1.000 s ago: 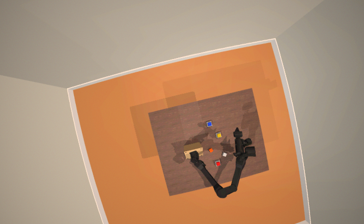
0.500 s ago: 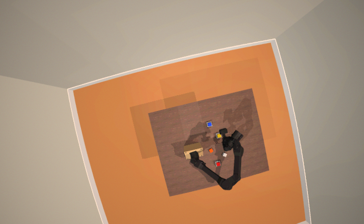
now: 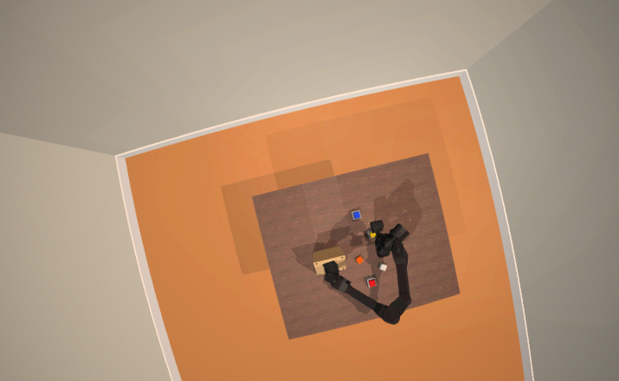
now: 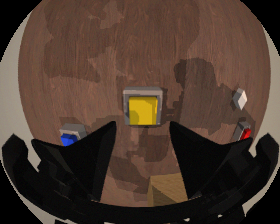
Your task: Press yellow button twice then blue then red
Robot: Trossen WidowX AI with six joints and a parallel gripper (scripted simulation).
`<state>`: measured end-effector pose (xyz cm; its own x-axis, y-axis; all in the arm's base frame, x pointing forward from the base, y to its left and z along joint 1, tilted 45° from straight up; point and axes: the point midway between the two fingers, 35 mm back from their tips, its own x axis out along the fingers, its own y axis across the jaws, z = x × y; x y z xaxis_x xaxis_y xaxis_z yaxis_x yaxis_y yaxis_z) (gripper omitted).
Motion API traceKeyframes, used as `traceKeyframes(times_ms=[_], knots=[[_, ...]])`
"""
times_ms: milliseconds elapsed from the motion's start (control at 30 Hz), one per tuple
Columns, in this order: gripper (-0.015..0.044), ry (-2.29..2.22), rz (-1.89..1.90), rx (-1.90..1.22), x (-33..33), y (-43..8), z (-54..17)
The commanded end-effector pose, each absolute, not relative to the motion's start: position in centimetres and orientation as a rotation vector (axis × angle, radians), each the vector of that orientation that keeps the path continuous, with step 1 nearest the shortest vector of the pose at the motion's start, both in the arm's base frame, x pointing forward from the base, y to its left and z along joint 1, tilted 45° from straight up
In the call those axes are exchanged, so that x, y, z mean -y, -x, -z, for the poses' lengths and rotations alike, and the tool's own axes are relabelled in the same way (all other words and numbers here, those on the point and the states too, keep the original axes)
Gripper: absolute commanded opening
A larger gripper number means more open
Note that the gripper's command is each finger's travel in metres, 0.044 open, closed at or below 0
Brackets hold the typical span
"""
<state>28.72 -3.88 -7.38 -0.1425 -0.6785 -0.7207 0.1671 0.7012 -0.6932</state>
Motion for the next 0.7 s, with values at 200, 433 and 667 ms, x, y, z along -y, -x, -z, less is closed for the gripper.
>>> traceKeyframes(times_ms=[200,433,667], knots=[[0.002,0.443,0.768,-1.545,3.9,-28.8,7.3],[0.002,0.443,0.768,-1.545,4.2,-28.7,7.6],[0.002,0.443,0.768,-1.545,5.0,-28.6,8.4]])
